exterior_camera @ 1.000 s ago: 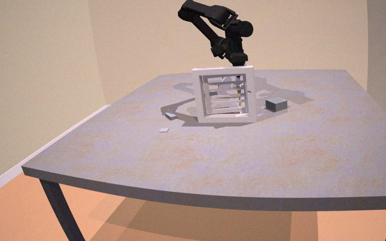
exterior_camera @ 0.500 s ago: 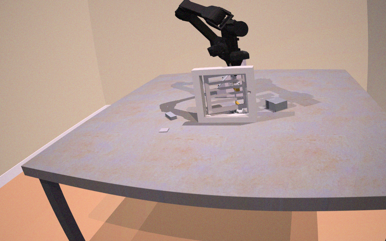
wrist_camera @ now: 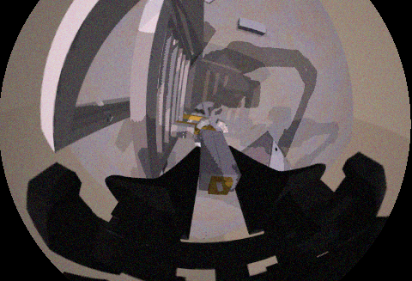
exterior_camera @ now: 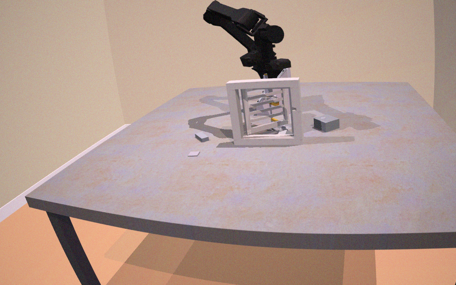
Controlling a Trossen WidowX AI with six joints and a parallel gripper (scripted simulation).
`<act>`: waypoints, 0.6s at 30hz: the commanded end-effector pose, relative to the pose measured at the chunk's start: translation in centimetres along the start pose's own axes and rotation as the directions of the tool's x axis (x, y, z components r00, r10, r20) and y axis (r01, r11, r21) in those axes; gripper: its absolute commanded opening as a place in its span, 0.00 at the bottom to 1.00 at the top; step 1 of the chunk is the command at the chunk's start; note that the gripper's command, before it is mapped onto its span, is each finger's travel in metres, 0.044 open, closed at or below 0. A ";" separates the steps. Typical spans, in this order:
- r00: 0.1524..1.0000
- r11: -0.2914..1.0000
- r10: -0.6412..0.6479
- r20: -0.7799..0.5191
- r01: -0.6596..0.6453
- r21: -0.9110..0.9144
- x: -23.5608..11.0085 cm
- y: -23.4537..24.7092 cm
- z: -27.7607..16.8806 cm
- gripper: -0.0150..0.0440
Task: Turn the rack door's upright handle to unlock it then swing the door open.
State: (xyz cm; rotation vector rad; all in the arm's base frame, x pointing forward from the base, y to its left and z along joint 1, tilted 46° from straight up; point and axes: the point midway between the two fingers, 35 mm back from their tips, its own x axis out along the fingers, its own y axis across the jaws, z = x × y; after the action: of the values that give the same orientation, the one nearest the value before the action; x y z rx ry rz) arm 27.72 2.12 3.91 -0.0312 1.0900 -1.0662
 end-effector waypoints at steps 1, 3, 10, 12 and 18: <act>1.000 0.997 0.000 0.005 0.001 -0.074 0.1 -0.8 0.2 0.29; 1.000 0.994 -0.001 0.005 0.001 -0.108 0.1 -1.2 0.4 0.29; 1.000 0.975 -0.001 0.005 0.002 -0.221 0.1 -2.7 0.9 0.29; 1.000 0.968 -0.001 0.005 0.002 -0.251 0.1 -3.0 1.0 0.29; 1.000 0.941 -0.002 0.005 0.003 -0.340 0.1 -4.1 1.6 0.29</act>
State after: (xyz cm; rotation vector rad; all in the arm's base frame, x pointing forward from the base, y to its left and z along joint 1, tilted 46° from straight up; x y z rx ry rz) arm 26.13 -0.46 6.42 -0.2706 1.2423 -0.8962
